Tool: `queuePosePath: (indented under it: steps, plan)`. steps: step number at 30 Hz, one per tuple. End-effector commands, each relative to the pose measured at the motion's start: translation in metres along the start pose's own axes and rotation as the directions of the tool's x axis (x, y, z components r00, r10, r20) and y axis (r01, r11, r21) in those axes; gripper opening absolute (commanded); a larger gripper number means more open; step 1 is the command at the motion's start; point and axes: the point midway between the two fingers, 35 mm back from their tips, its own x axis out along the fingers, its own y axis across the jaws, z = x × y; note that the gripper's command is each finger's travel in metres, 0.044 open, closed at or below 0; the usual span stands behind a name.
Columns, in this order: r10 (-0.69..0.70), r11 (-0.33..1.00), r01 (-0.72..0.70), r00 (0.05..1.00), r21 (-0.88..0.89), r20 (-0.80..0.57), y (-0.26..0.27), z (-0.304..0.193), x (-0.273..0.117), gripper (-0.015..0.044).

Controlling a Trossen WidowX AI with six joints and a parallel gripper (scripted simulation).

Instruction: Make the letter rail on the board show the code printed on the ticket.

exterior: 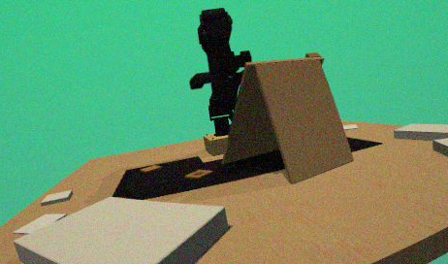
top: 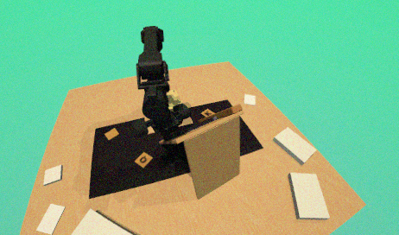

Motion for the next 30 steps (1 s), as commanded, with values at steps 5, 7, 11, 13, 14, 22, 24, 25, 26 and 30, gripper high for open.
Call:
queuePosePath:
  steps: [5, 7, 11, 13, 14, 22, 24, 25, 26, 30]
  plan:
    - [-0.003, 1.0, 0.003, 1.0, 0.004, -0.004, 0.0032, -0.0011, -0.001, 0.0]
    - [-0.003, 1.0, 0.003, 1.0, 0.004, -0.004, 0.0039, -0.0012, -0.0009, 0.0]
    - [-0.003, 1.0, 0.003, 1.0, 0.004, -0.004, 0.0053, -0.0013, -0.0007, 0.0]
    - [-0.003, 1.0, 0.003, 1.0, 0.004, -0.004, 0.0059, -0.0014, -0.0006, 0.0]
    - [-0.003, 1.0, 0.003, 1.0, 0.004, -0.004, 0.0063, -0.0014, -0.0006, 0.0]
    - [-0.002, 1.0, 0.003, 1.0, 0.004, -0.003, 0.0089, -0.0011, -0.0003, 0.0]
    - [-0.002, 1.0, 0.002, 1.0, 0.004, -0.003, 0.0096, -0.001, -0.0003, 0.0]
    - [-0.002, 1.0, 0.002, 1.0, 0.004, -0.003, 0.0099, -0.001, -0.0003, 0.0]
    - [-0.002, 1.0, 0.002, 1.0, 0.004, -0.003, 0.0103, -0.0009, -0.0003, 0.0]
    - [-0.002, 1.0, 0.002, 1.0, 0.004, -0.003, 0.0116, -0.0007, -0.0003, 0.0]
